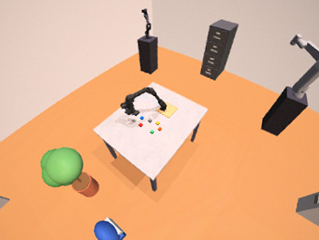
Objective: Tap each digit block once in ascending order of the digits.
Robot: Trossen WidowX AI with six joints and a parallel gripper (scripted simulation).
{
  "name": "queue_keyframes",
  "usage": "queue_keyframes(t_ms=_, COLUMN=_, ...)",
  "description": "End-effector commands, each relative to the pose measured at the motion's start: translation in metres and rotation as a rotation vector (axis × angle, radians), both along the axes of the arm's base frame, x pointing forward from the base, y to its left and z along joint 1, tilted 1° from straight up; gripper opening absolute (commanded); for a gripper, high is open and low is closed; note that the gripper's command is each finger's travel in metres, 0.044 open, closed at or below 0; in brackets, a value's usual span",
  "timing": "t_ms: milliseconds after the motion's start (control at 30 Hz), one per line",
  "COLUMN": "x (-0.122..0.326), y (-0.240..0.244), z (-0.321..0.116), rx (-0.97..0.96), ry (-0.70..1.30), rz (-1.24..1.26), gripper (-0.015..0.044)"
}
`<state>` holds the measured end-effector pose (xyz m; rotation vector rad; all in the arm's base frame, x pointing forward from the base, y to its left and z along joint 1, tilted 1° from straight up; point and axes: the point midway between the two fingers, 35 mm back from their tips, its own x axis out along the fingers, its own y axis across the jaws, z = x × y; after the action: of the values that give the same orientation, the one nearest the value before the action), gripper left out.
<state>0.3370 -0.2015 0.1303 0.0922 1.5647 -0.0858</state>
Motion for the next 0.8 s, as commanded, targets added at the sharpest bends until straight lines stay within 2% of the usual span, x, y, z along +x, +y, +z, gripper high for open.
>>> queue_keyframes(t_ms=0, x=-0.002, y=0.001, z=0.025, rx=-0.008, ry=-0.009, rz=0.004, gripper=0.0020)
queue_keyframes(t_ms=133, x=0.001, y=0.013, z=0.026, rx=-0.007, ry=-0.009, rz=0.004, gripper=0.0020)
queue_keyframes(t_ms=333, x=0.008, y=0.107, z=0.025, rx=0.002, ry=-0.010, rz=0.004, gripper=0.0020)
queue_keyframes(t_ms=600, x=0.008, y=0.110, z=0.023, rx=0.003, ry=-0.010, rz=0.004, gripper=0.0020)
queue_keyframes(t_ms=767, x=0.011, y=0.110, z=-0.036, rx=0.003, ry=-0.011, rz=0.004, gripper=0.0020)
